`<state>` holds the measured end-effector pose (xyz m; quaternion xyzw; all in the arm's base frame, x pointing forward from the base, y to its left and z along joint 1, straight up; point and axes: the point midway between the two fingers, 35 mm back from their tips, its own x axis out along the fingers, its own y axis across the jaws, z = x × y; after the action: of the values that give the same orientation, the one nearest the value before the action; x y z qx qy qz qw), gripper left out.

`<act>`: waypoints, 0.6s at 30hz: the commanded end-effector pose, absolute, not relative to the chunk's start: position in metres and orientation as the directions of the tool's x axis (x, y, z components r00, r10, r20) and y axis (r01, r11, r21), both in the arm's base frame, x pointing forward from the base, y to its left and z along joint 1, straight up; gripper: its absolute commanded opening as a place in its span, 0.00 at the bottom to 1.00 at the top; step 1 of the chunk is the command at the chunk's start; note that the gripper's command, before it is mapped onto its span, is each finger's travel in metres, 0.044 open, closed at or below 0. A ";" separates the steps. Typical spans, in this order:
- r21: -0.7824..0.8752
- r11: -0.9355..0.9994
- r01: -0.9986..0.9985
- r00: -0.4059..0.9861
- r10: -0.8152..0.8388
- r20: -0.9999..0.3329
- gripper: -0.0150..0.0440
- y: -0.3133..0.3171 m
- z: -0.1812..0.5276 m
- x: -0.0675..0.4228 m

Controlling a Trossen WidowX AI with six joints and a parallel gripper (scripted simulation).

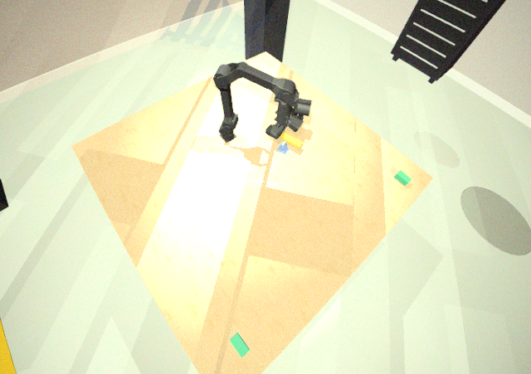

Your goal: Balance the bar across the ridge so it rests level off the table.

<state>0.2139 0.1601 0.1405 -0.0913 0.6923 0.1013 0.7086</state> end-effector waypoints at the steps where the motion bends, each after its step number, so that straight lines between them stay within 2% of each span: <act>1: 0.010 0.964 -0.267 0.023 0.017 -1.000 0.25 0.160 0.133 0.214; 18: 0.010 0.964 -0.267 0.023 0.017 -1.000 0.25 0.159 0.111 0.215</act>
<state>0.2141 0.1591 0.1145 -0.0895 0.6914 0.1006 0.7098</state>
